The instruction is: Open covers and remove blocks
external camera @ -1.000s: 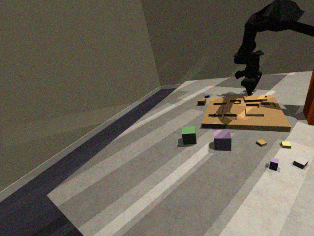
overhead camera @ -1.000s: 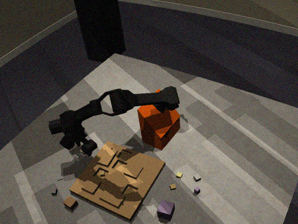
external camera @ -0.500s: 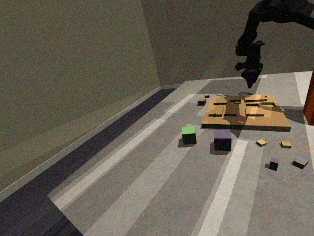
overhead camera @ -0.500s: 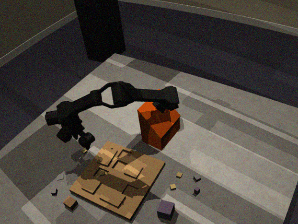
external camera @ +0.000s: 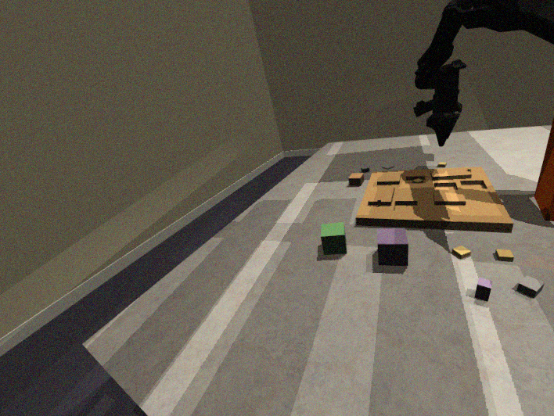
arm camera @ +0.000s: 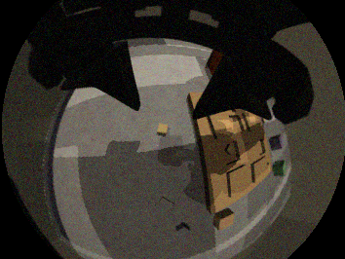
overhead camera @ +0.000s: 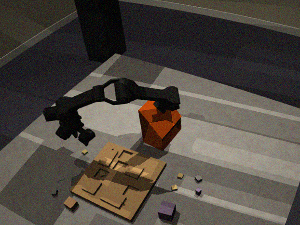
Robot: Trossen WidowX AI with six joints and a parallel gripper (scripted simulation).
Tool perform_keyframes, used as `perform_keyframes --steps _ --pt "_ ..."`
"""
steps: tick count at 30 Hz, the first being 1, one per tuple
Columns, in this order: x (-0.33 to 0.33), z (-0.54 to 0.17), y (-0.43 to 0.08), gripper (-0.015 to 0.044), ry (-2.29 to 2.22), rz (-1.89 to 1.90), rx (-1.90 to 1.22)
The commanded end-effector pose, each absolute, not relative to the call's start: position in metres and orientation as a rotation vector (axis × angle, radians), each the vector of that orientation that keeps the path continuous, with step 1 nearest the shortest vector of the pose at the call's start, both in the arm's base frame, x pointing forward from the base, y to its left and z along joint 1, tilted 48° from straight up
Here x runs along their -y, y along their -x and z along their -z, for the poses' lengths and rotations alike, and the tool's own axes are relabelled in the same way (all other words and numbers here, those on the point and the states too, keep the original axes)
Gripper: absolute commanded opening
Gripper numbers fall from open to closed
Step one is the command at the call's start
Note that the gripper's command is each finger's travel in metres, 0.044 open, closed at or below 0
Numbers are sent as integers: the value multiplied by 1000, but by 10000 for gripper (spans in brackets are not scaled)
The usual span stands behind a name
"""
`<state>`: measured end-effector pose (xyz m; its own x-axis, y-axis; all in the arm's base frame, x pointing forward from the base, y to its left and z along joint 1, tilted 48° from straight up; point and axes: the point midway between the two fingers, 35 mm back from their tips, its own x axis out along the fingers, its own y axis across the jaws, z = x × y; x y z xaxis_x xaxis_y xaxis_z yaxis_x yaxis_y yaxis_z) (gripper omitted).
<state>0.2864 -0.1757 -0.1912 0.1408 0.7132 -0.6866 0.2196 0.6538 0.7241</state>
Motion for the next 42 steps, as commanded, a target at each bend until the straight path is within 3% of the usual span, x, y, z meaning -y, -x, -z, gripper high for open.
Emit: perform_keyframes --steps 1,11,26,42 --pt "166 172 -302 256 -735 -503 -1380" --pt "134 132 -330 0 -463 -711 -1255" --pt "78 76 -355 0 -100 -977 -1042" --pt "50 102 -361 0 -97 -980 -1039"
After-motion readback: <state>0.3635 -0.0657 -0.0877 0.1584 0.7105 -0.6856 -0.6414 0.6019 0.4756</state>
